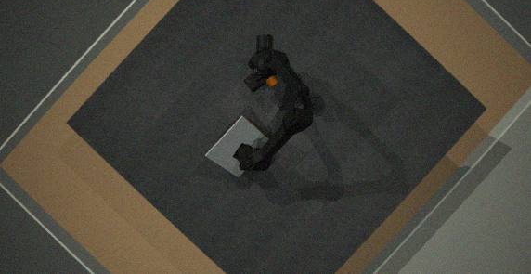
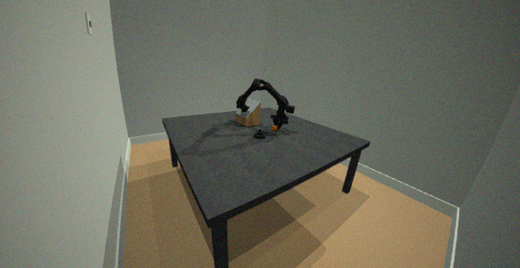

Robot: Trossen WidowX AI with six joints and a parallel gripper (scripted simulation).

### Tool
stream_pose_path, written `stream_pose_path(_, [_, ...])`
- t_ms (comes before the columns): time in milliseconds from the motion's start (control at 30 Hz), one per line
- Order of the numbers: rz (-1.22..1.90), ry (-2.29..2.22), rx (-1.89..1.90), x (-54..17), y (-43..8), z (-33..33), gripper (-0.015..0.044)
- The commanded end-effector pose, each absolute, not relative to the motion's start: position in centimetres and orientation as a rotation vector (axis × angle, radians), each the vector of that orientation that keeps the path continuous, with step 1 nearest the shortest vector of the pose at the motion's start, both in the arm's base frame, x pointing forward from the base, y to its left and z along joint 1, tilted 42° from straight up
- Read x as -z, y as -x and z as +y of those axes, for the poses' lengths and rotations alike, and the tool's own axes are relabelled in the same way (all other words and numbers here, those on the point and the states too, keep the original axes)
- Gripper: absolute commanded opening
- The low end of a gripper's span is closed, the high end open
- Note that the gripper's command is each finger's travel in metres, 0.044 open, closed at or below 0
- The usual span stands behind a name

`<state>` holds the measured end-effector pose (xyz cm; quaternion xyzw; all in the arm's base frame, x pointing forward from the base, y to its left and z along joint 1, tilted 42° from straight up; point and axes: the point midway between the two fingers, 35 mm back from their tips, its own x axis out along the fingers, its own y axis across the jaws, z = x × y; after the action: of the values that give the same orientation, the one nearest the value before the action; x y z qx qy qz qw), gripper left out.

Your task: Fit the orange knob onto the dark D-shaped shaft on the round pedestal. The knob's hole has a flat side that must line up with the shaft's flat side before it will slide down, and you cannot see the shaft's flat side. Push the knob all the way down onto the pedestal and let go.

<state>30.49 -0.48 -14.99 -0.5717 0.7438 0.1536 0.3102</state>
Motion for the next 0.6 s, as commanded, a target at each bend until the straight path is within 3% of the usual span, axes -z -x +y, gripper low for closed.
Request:
stream_pose_path(0, [1.94, 1.489, -0.434, 14.8, -30.4, -0.5, 0.0179])
stream_pose_path(567, [1.705, 1.336, -0.621, 13.0, -30.0, -1.0, 0.0179])
